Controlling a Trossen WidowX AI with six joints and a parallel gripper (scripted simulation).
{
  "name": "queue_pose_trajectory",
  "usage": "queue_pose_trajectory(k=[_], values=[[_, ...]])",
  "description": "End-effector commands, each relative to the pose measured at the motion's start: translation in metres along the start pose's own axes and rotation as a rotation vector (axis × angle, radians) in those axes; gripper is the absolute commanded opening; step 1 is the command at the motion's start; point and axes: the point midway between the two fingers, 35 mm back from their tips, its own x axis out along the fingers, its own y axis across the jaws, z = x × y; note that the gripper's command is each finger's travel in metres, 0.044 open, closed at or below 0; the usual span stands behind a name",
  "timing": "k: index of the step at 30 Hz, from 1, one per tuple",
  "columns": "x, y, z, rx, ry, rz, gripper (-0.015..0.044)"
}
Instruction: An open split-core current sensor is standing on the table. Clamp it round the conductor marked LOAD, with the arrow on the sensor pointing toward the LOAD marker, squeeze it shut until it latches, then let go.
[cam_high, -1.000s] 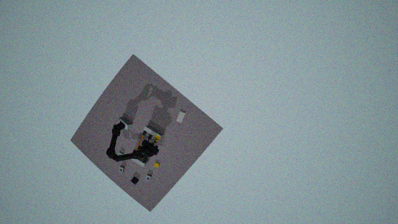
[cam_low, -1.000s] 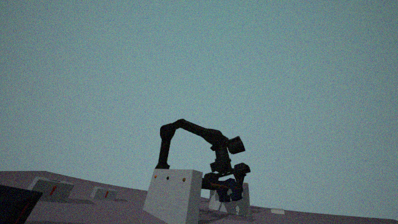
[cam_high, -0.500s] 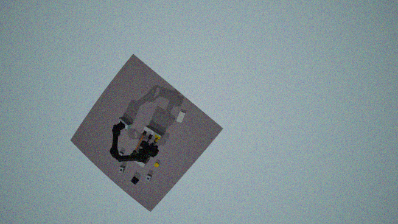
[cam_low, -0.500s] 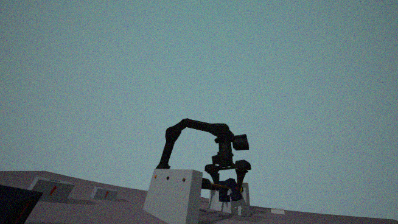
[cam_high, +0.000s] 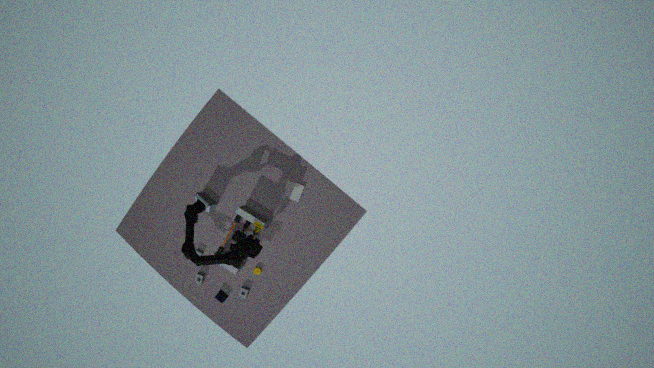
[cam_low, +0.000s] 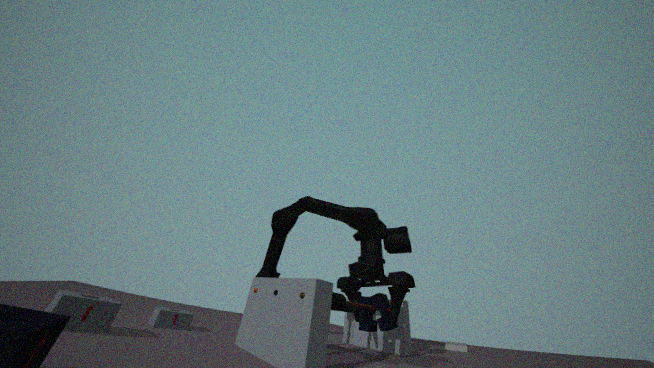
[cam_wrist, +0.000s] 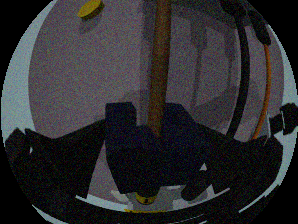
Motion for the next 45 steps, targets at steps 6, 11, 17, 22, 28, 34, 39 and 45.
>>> queue_pose_trajectory(k=[6, 11, 17, 22, 28, 34, 39, 45], values=[[0.0074, -0.0031, -0.0004, -0.008, -0.004, -0.071, 0.044], [0.0076, -0.005, -0.0003, -0.007, -0.005, -0.149, 0.044], [0.0062, -0.0092, -0.0001, -0.007, -0.005, -0.172, 0.044], [0.0058, -0.0099, -0.0001, -0.007, -0.005, -0.172, 0.044], [0.0057, -0.0101, -0.0001, -0.007, -0.005, -0.172, 0.044], [0.0057, -0.0101, -0.0001, -0.007, -0.005, -0.172, 0.044], [0.0057, -0.0101, -0.0001, -0.007, -0.005, -0.172, 0.044], [0.0057, -0.0101, -0.0001, -0.007, -0.005, -0.172, 0.044]])
